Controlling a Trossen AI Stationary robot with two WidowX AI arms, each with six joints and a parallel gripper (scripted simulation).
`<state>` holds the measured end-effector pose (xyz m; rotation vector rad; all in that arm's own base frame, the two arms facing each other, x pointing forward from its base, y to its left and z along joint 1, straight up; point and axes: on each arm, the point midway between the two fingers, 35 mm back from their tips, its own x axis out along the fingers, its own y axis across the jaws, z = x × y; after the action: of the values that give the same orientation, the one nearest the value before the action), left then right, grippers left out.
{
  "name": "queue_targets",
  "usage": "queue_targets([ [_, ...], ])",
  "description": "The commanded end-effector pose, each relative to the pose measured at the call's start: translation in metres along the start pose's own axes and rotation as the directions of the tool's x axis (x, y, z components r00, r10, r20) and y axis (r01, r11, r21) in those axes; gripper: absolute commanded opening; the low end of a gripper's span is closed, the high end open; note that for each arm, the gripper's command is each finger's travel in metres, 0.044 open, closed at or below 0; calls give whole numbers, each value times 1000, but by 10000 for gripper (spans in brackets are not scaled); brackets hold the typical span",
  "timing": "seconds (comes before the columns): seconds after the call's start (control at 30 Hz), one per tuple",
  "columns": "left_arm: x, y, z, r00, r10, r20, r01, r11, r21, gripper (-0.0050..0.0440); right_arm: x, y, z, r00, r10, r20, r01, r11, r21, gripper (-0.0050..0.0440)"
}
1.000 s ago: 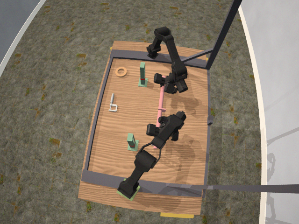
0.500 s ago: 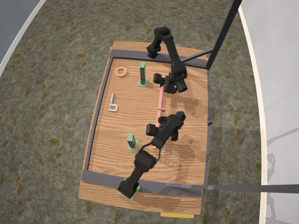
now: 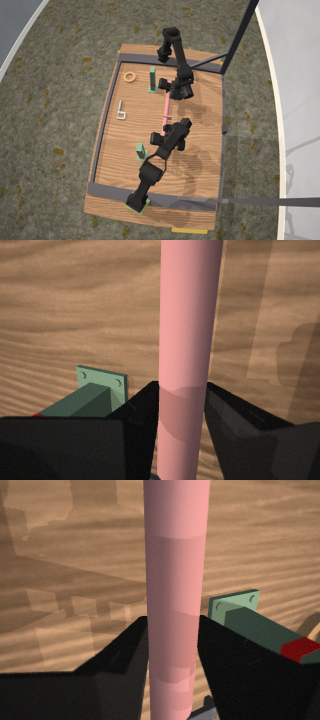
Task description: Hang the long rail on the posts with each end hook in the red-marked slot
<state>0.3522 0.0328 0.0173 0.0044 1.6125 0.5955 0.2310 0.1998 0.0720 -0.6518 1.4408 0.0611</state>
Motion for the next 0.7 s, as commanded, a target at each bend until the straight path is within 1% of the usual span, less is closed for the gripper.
queue_targets([
  [0.0, -13, 21, 2, 999, -14, 43, 14, 1000, -12, -50, -7, -20, 3, 999, 12, 38, -13, 1000, 11, -50],
  [0.13, -8, 36, 1, 999, -12, 43, 13, 1000, -12, -50, -1, -35, 5, 999, 11, 39, -11, 1000, 12, -50],
  [0.23, -6, 43, 0, 999, -12, 43, 12, 1000, -12, -50, 1, -41, 5, 999, 10, 39, -11, 1000, 12, -50],
  [0.67, -5, 45, 0, 999, -11, 43, 12, 1000, -12, -50, 2, -44, 6, 999, 10, 39, -10, 1000, 12, -50],
])
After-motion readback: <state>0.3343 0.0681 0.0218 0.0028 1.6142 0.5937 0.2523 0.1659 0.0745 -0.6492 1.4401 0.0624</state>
